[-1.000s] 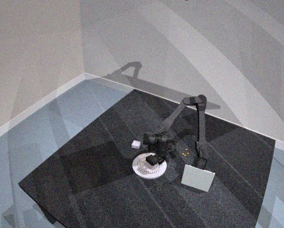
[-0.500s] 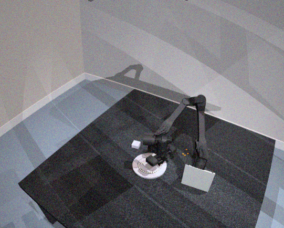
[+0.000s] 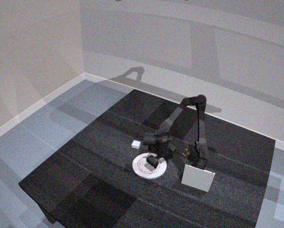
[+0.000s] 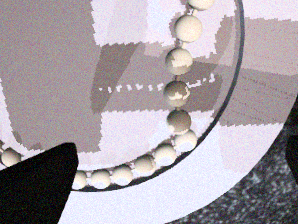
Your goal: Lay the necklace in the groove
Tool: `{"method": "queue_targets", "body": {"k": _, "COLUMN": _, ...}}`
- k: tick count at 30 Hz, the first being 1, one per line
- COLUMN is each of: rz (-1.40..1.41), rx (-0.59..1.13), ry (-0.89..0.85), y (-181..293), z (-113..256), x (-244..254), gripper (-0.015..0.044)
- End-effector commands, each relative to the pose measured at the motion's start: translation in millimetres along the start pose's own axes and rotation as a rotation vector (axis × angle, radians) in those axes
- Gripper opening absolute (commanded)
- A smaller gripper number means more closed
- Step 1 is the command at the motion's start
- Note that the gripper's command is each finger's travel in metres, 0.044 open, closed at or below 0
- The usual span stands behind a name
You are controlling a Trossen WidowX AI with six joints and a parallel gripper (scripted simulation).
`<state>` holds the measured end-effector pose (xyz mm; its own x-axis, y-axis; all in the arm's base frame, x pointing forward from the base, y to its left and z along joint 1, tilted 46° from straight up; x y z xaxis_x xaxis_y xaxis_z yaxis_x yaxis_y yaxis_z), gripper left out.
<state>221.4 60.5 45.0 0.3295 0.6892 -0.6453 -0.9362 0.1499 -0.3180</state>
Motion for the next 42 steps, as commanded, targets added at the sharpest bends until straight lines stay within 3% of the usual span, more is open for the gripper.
{"method": "queue_targets", "body": {"k": 1, "rz": -0.004, "rx": -0.002, "ry": 0.000, "y": -0.6, "z": 2.1, "x": 0.4, "gripper": 0.0440}}
{"method": "queue_targets", "body": {"k": 16, "rz": -0.004, "rx": -0.002, "ry": 0.000, "y": -0.6, "z": 2.1, "x": 0.4, "gripper": 0.0440}}
{"method": "queue_targets", "body": {"k": 23, "rz": 0.173, "rx": -0.002, "ry": -0.001, "y": -11.2, "z": 33.6, "x": 3.0, "gripper": 0.0256}}
{"method": "queue_targets", "body": {"k": 28, "rz": 0.179, "rx": -0.002, "ry": -0.001, "y": -11.5, "z": 31.3, "x": 3.1, "gripper": 0.0125}}
{"method": "queue_targets", "body": {"k": 42, "rz": 0.172, "rx": -0.009, "ry": -0.007, "y": -13.2, "z": 16.6, "x": 4.2, "gripper": 0.0120}}
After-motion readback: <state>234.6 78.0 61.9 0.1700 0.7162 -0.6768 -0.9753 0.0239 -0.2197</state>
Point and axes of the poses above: the point midway between the two fingers, 35 mm back from their tips, its own z axis back along the fingers, its own x axis across the jaws, y = z × x, the point moved 10 cm from there along z, back along the fingers, and after that the axes turned 5 degrees about -z, right-handed, at the moved point
